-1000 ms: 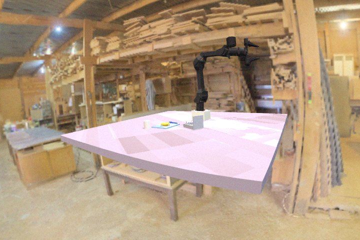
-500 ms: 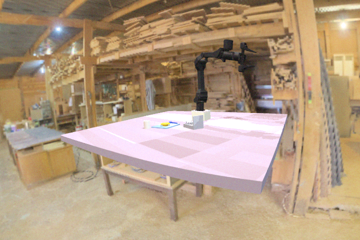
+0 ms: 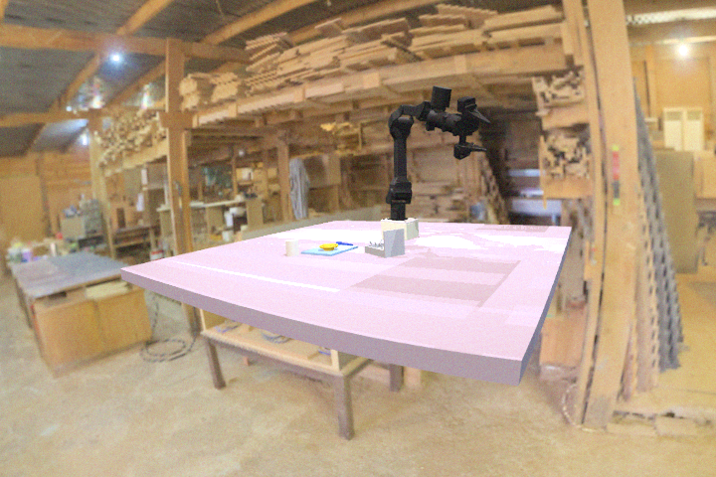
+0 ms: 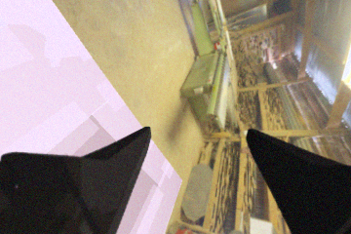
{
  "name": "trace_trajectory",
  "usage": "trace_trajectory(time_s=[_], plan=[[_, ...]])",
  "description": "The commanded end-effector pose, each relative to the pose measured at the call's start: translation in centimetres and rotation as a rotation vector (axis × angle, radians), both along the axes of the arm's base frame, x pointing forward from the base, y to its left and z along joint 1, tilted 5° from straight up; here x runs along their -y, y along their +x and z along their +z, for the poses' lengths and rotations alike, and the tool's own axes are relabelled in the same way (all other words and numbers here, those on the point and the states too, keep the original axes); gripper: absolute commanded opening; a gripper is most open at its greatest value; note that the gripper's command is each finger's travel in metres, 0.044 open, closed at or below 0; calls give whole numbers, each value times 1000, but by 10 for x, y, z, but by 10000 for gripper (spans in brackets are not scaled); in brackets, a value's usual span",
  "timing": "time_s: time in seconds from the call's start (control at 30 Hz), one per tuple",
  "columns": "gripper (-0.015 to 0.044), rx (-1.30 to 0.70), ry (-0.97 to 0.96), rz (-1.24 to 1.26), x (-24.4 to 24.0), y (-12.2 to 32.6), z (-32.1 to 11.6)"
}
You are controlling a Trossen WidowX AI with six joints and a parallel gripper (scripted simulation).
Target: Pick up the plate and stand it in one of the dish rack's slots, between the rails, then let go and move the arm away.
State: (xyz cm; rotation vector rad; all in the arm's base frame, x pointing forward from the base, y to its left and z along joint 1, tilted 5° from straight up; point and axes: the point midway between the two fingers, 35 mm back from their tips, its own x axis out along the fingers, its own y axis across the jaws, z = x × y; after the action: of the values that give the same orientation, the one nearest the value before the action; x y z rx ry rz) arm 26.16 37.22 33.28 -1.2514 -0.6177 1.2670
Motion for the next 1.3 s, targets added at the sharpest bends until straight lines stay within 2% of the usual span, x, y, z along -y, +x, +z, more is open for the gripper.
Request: trace_trajectory(time_s=[0.0,0.7,1.27], plan=[[400,-124,-54,-109,19,30,-33],[400,-586,-135,-615,139,122,-125],[400,-937,-142,-1059,257,148,-191]])
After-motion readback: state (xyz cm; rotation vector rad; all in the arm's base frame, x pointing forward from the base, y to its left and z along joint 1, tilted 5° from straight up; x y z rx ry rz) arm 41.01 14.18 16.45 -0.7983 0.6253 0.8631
